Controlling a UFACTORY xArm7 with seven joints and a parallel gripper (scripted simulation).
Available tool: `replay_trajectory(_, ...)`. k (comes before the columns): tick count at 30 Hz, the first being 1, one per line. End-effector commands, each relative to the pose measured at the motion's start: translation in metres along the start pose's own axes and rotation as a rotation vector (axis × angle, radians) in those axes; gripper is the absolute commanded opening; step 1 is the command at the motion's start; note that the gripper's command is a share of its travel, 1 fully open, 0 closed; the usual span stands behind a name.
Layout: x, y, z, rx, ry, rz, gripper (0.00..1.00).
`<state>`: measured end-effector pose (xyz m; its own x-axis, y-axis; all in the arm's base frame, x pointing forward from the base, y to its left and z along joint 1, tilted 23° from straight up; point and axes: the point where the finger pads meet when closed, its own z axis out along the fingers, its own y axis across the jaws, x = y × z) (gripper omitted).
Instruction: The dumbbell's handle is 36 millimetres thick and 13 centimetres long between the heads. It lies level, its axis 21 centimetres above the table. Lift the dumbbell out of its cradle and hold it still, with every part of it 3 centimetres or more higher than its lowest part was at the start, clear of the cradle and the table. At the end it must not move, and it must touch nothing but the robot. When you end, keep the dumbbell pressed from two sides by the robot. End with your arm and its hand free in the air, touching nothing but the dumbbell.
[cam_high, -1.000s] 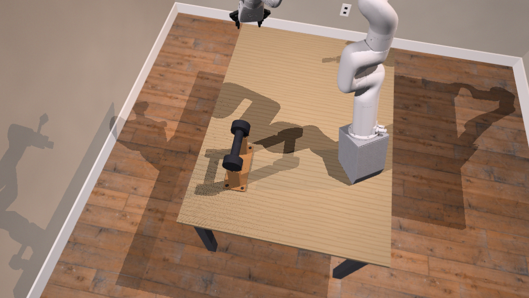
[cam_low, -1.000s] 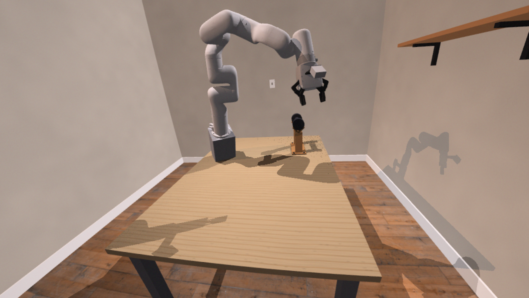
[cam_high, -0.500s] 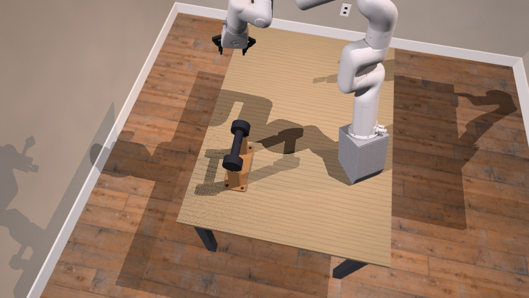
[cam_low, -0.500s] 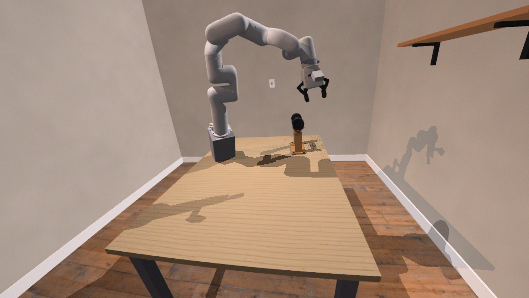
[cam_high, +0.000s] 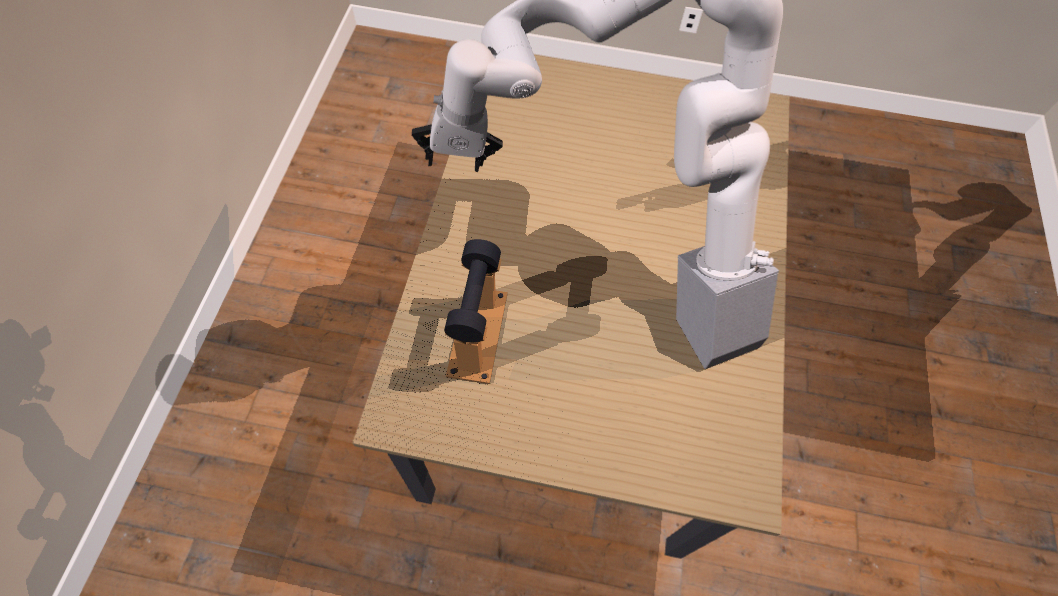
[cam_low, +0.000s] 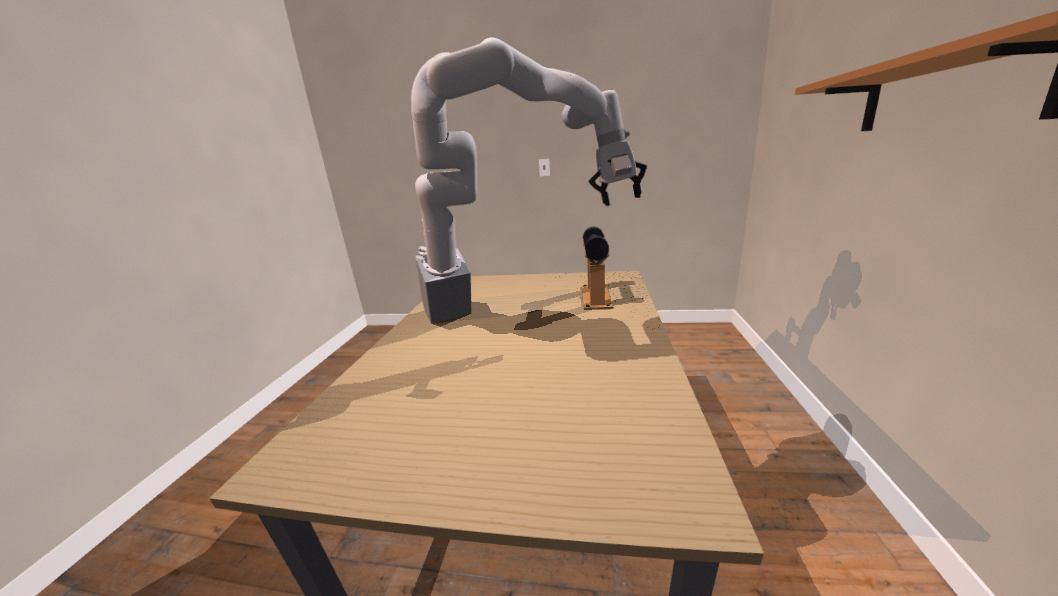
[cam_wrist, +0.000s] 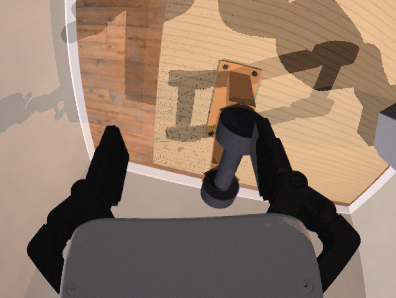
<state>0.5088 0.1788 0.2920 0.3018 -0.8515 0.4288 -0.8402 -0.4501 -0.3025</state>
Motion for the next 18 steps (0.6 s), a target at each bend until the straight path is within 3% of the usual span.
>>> replay_trajectory(1,-0.024,-0.003,0.010,-0.052,0.015,0.022,1.00)
replay_trajectory(2,-0.024,-0.003,0.010,-0.052,0.015,0.022,1.00)
replay_trajectory(3,-0.055,0.001,0.016,-0.066,-0.001,0.044,1.00)
replay_trajectory(6,-0.055,0.001,0.016,-0.066,-0.001,0.044,1.00)
replay_trajectory(7,-0.082,0.006,0.021,-0.082,-0.015,0.064,1.00)
replay_trajectory(10,-0.082,0.006,0.021,-0.082,-0.015,0.064,1.00)
replay_trajectory(11,-0.107,0.012,0.026,-0.097,-0.026,0.082,1.00)
replay_trajectory(14,-0.107,0.012,0.026,-0.097,-0.026,0.082,1.00)
replay_trajectory(15,-0.128,0.018,0.031,-0.113,-0.035,0.098,1.00)
replay_trajectory(18,-0.128,0.018,0.031,-0.113,-0.035,0.098,1.00)
